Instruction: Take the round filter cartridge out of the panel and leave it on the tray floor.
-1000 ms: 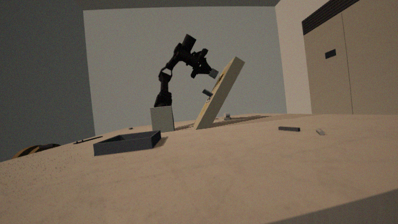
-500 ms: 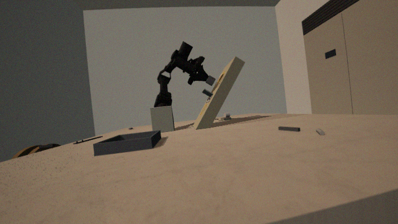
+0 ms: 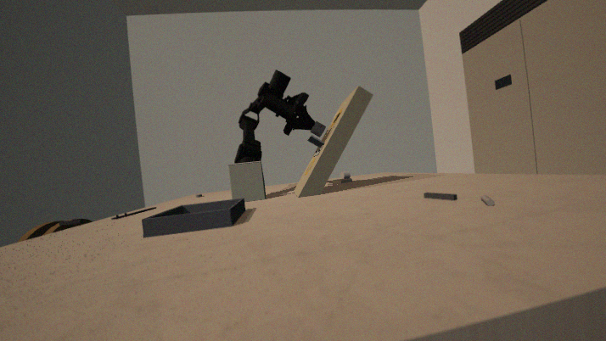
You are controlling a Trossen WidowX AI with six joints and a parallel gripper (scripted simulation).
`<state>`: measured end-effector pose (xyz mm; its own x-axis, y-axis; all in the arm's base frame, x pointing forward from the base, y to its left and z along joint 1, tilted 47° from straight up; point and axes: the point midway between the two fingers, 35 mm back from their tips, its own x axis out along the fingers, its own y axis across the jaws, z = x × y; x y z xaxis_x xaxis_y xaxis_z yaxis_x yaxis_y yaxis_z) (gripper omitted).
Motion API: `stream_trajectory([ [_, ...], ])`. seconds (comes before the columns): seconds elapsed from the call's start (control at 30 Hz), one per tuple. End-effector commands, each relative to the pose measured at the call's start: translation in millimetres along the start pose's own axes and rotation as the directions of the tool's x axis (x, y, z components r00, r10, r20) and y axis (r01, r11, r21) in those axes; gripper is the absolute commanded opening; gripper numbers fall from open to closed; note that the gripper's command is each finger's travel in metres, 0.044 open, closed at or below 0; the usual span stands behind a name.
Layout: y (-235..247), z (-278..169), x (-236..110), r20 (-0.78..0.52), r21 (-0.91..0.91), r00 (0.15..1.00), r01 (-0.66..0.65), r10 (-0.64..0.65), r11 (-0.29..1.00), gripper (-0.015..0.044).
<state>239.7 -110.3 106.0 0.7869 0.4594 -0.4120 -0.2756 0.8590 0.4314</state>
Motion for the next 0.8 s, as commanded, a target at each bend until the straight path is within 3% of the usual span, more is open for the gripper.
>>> stream_trajectory([
  [0.0, -0.3, 1.0, -0.1, 0.0, -0.001, 1.0, 0.0, 0.0, 1.0, 0.01],
  [0.33, 2.3, -2.9, -0.1, 0.01, -0.01, 1.0, 0.001, -0.001, 1.0, 0.01],
  [0.57, -25.8, 58.6, -8.4, 0.011, -0.012, 1.0, 0.001, -0.001, 1.0, 0.01],
  [0.7, -28.4, 64.9, -9.2, 0.012, -0.012, 1.0, 0.001, -0.001, 1.0, 0.01],
  [0.77, -30.7, 68.9, -12.2, 0.011, -0.013, 1.0, 0.002, -0.002, 1.0, 0.0153],
])
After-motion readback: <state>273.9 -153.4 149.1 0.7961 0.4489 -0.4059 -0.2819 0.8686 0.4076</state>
